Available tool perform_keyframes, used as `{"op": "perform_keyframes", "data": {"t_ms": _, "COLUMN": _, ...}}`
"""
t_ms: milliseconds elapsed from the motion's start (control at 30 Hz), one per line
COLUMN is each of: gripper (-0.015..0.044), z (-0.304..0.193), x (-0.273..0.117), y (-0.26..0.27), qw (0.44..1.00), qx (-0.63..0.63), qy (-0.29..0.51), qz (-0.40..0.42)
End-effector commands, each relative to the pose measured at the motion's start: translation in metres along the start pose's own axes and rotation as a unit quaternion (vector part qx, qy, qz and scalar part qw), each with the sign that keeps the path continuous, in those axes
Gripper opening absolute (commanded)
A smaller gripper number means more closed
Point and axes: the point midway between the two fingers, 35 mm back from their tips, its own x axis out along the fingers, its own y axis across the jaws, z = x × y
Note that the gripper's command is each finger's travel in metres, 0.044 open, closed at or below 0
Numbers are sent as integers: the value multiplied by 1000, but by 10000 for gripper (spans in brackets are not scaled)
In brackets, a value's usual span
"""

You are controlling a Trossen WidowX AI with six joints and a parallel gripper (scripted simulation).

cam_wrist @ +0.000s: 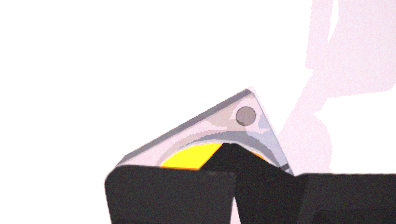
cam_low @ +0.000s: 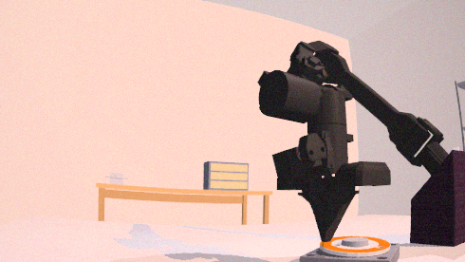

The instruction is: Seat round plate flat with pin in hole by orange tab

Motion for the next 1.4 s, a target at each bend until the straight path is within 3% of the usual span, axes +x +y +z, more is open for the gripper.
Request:
{"op": "perform_keyframes", "data": {"t_ms": 0, "gripper": 0, "z": -3, "x": 1, "y": -8, "qw": 1000, "qx": 1, "qy": 3, "qz": -4}}
{"op": "perform_keyframes", "data": {"t_ms": 967, "gripper": 0, "z": -13, "x": -1, "y": -30, "qw": 1000, "qx": 1, "qy": 3, "qz": -4}}
{"op": "perform_keyframes", "data": {"t_ms": 1233, "gripper": 0, "z": -15, "x": -41, "y": -27, "qw": 1000, "qx": 1, "qy": 3, "qz": -3}}
{"op": "perform_keyframes", "data": {"t_ms": 1367, "gripper": 0, "z": -16, "x": -38, "y": -25, "qw": 1000, "qx": -4, "qy": 4, "qz": -5}}
